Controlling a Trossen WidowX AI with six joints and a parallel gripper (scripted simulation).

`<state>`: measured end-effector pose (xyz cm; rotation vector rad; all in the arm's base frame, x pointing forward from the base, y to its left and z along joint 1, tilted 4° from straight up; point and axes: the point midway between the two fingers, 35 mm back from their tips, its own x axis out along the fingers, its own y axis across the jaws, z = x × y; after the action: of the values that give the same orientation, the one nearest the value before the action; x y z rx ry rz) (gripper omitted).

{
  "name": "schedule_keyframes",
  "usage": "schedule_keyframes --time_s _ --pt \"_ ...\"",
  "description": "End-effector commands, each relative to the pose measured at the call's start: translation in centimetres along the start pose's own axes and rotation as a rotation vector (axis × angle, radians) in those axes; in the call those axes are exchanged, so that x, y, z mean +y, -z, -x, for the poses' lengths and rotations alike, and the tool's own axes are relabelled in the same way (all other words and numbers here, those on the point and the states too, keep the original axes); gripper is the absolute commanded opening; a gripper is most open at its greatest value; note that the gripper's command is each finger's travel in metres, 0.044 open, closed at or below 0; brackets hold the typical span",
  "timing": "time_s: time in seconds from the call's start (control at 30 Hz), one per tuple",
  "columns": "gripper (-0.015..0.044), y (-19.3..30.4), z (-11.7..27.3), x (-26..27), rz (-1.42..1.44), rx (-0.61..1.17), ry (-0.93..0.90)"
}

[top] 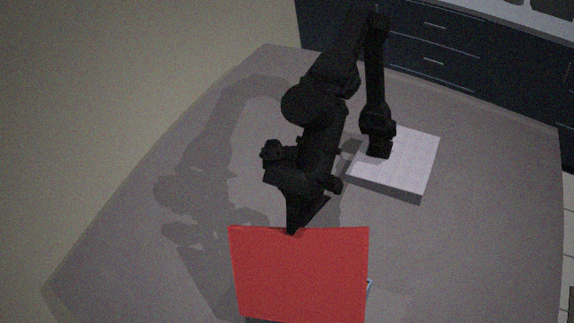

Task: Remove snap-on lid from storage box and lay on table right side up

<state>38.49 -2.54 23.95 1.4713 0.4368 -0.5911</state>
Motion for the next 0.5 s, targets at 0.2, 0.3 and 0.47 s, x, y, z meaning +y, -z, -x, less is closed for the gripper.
schedule_keyframes --time_s 0.2,0.3,0.47 --pt "0.0000 -2.3 0.3 0.1 0.002 -0.001 -0.007" --pt "0.0000 -2.9 0.3 0.1 0.003 -0.002 -0.007" --pt "0.0000 -3.9 0.3 0.1 0.004 -0.002 -0.007"
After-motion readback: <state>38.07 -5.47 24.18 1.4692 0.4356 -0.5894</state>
